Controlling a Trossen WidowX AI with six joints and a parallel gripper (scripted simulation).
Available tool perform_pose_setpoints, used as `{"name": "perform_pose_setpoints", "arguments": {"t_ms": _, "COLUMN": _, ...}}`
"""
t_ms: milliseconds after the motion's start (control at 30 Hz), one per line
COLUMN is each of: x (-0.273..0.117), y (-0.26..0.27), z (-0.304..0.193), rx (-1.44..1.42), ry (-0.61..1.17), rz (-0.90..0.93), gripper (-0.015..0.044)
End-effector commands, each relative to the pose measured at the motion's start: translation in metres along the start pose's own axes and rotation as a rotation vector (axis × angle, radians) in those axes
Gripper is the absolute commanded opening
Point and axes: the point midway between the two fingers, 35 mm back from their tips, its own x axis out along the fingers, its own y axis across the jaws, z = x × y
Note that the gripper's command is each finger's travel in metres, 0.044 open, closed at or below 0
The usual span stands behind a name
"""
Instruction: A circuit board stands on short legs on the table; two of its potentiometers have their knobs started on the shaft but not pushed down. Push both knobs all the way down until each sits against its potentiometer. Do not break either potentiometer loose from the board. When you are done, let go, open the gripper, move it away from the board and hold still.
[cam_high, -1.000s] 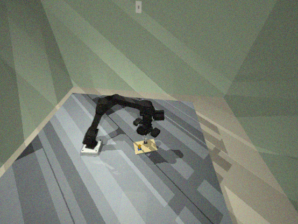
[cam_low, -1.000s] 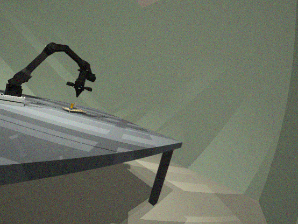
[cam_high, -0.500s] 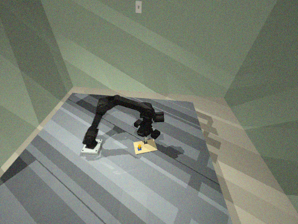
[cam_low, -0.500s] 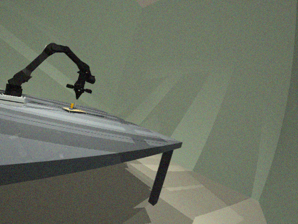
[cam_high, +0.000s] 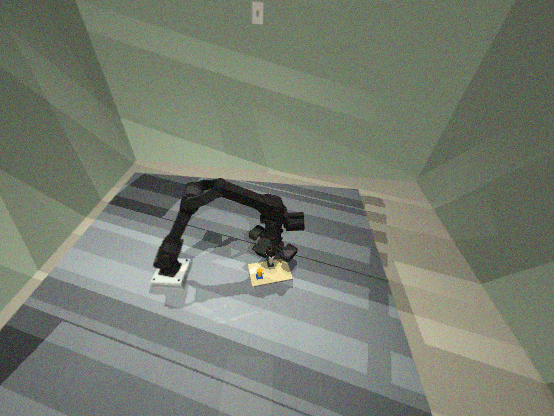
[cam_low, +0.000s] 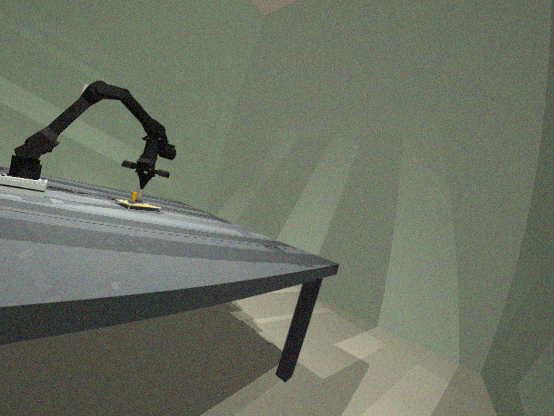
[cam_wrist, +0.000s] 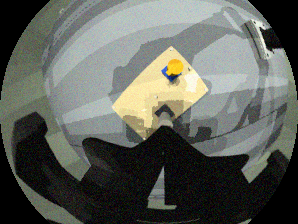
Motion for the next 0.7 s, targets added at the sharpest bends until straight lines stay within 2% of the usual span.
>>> {"name": "perform_pose_setpoints", "arguments": {"t_ms": 0, "x": 0.0016, "y": -0.0012, "z": 0.0004, "rx": 0.005, "ry": 0.0, "rz": -0.005, "gripper": 0.0}}
{"name": "perform_pose_setpoints", "arguments": {"t_ms": 667, "x": 0.0055, "y": -0.0012, "z": 0.0004, "rx": 0.005, "ry": 0.0, "rz": -0.005, "gripper": 0.0}}
